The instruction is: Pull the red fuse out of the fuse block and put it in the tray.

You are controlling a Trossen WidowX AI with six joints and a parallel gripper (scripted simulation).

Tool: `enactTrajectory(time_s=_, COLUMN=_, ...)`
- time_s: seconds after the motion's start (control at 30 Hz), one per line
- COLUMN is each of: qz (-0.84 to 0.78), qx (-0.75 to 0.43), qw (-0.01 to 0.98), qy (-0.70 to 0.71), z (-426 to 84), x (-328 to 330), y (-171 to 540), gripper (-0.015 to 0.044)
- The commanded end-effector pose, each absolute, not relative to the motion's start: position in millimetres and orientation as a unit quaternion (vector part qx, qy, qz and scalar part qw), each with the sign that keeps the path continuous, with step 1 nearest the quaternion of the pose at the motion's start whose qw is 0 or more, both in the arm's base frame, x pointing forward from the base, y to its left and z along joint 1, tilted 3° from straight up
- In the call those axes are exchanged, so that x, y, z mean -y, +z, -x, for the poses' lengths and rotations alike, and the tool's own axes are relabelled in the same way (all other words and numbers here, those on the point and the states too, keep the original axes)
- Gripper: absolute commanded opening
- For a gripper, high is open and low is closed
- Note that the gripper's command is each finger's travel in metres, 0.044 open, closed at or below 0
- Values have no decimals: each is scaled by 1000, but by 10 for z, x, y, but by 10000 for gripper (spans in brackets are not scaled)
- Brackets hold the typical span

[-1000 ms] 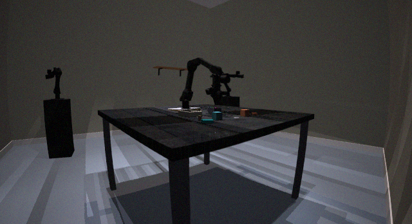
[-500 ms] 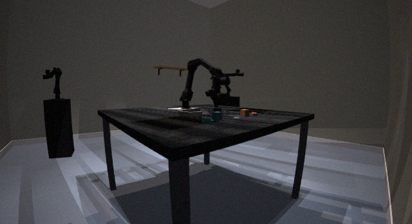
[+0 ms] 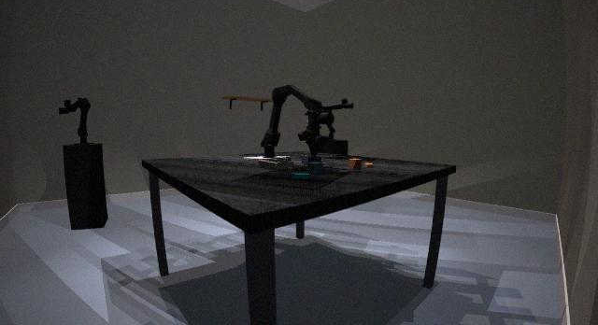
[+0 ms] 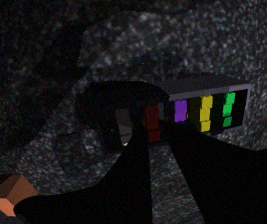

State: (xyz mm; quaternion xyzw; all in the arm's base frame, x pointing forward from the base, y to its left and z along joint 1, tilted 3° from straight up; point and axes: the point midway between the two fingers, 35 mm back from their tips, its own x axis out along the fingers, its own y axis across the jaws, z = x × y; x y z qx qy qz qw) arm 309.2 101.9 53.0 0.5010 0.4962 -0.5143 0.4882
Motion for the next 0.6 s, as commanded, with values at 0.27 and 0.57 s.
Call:
enactTrajectory(time_s=0.27, qz=-499, qx=-496, qw=490, qy=-515, z=-3089, x=-1008, y=436, gripper=74)
enactTrajectory(time_s=0.57, qz=-501, qx=-496, qw=488, qy=-514, z=-3090, x=-1018, y=446, gripper=61)
